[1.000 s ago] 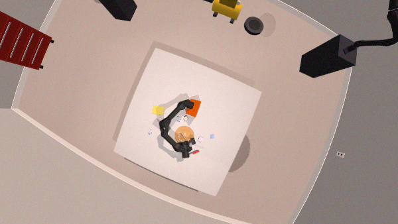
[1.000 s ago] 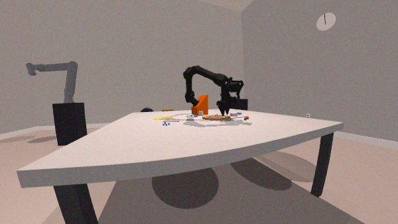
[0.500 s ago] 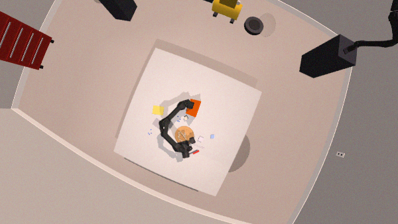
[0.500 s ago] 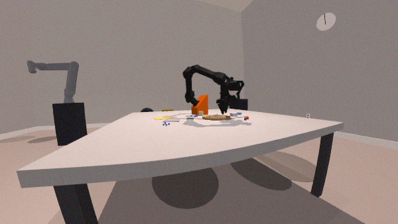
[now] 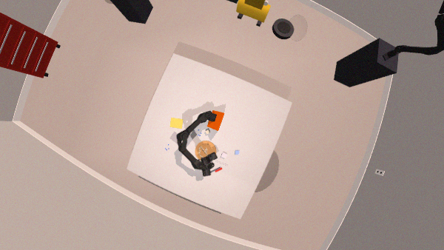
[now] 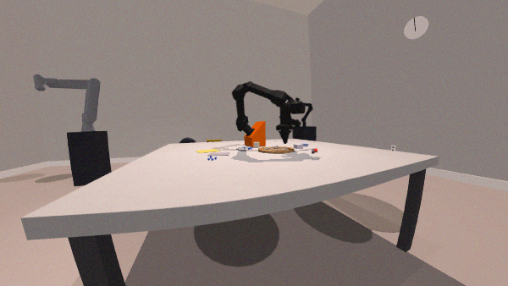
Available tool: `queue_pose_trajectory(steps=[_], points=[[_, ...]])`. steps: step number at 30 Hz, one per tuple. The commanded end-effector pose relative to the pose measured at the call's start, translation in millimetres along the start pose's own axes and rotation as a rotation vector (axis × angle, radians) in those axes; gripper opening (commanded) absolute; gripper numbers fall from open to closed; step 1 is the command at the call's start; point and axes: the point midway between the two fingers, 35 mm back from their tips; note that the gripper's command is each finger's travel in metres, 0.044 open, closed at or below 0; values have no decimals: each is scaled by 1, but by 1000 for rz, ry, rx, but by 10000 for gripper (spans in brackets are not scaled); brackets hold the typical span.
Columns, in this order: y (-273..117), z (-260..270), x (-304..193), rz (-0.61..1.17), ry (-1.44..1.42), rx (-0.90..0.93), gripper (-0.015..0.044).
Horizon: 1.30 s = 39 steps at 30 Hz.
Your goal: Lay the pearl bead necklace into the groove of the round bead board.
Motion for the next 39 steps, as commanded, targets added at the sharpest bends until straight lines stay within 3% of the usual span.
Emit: queue_pose_trajectory(steps=[1, 26, 31, 39], points=[[-1, 0, 1, -3, 0, -3, 120], [29, 1, -2, 6, -7, -1, 120], [27, 0, 0, 1, -2, 1, 0], [27, 0, 0, 1, -2, 1, 0]])
Point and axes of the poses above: the point midway between the two fingers, 35 mm back from their tips, its own y axis out along the fingers, its own z axis across the jaws, x = y × z, and after that the axes turned 9 degrees about -y, right-handed
